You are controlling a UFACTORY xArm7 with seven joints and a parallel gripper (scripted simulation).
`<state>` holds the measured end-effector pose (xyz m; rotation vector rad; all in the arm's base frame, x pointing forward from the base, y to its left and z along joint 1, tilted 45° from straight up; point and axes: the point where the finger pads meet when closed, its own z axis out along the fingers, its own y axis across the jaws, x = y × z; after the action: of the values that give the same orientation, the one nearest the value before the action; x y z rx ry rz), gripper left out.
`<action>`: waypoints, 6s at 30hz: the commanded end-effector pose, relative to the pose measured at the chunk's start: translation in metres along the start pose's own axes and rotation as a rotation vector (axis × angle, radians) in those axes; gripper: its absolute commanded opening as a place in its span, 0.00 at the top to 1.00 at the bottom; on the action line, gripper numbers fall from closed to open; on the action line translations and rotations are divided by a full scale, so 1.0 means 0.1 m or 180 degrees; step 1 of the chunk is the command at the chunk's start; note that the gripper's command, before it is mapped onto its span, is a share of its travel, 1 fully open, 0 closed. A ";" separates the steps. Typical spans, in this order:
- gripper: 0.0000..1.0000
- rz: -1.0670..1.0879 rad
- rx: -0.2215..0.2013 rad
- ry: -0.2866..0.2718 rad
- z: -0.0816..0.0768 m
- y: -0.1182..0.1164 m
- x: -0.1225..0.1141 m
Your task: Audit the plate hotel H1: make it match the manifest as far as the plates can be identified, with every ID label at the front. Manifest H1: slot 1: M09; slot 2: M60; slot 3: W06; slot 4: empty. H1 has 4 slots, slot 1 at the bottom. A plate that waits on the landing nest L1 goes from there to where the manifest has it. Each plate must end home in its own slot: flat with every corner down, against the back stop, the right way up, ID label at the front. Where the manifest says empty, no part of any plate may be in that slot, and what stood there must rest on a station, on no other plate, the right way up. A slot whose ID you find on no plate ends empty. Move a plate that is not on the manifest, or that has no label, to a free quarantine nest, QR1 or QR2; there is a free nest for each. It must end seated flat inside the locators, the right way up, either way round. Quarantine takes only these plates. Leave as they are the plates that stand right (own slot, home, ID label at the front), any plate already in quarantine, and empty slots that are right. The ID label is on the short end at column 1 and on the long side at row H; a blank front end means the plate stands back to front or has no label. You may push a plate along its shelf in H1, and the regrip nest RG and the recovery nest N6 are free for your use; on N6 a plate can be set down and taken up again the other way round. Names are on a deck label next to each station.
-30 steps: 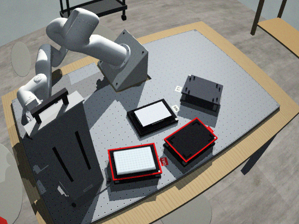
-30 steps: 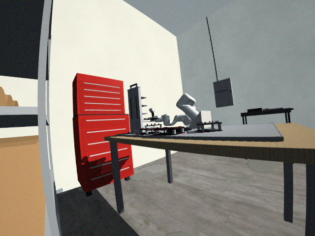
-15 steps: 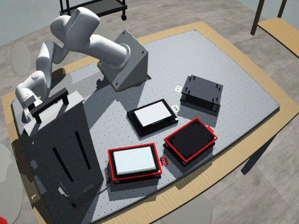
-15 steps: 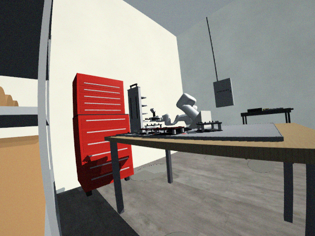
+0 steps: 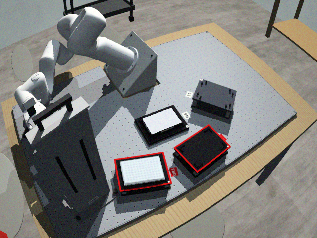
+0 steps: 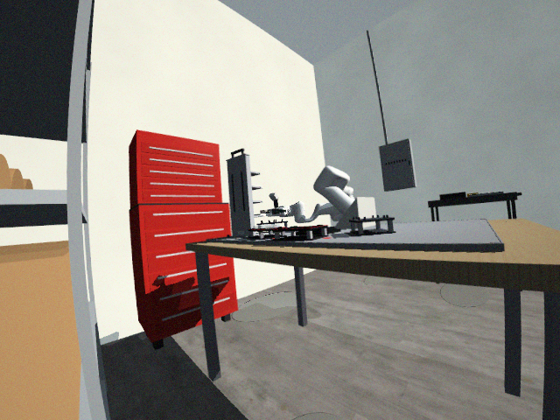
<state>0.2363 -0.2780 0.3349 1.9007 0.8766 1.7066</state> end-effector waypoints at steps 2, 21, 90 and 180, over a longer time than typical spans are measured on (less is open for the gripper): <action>1.00 -0.0007 0.0004 -0.0001 -0.08 0.00 0.01; 1.00 -0.0007 0.0004 -0.0001 -0.35 0.00 0.01; 1.00 -0.0006 0.0003 -0.0003 -0.98 0.00 0.17; 1.00 -0.0006 0.0002 -0.0003 -0.60 0.00 0.81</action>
<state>0.1759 -0.2268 0.4011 1.9008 0.8768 1.7069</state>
